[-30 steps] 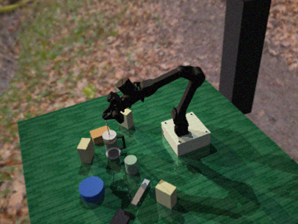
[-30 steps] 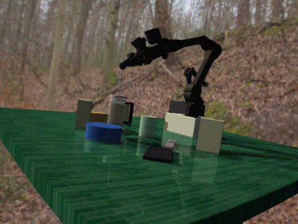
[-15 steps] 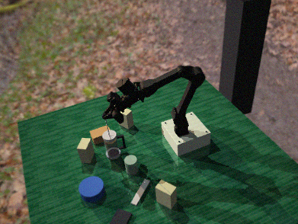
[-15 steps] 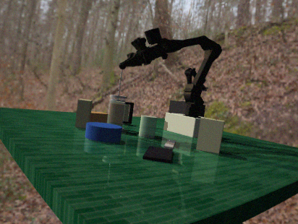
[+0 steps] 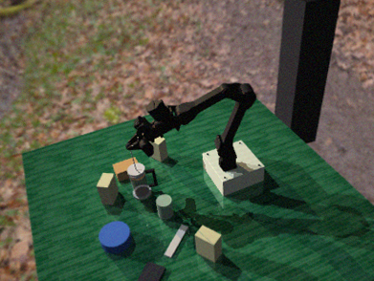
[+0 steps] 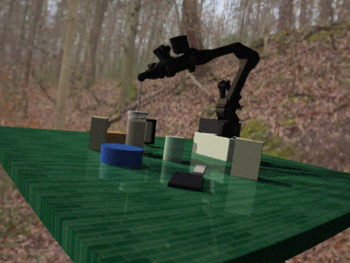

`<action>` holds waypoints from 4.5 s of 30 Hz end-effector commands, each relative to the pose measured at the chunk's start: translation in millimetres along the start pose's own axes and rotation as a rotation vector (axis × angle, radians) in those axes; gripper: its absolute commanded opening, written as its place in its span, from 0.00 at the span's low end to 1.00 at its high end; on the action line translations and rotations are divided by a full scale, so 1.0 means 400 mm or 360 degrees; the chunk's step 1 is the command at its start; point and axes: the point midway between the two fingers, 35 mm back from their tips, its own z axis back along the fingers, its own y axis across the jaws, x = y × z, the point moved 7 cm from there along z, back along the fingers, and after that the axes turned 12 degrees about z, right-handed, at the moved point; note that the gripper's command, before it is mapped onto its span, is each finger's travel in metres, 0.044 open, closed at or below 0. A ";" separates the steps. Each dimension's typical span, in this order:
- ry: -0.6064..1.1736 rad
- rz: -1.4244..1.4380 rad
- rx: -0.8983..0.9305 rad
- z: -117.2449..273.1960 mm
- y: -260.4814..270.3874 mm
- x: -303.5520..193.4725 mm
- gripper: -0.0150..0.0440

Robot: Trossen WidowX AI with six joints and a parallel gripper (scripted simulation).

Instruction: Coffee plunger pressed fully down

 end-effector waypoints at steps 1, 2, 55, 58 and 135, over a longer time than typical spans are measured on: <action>0.0082 -0.0004 0.0014 -0.027 0.010 -0.049 0.47; 0.0082 -0.0004 0.0014 -0.029 0.011 -0.052 0.47; 0.0080 -0.0004 0.0014 -0.163 0.041 -0.179 0.47; 0.0080 -0.0004 0.0014 -0.167 0.040 -0.175 0.47; 0.0078 -0.0004 0.0013 -0.195 0.037 -0.150 0.47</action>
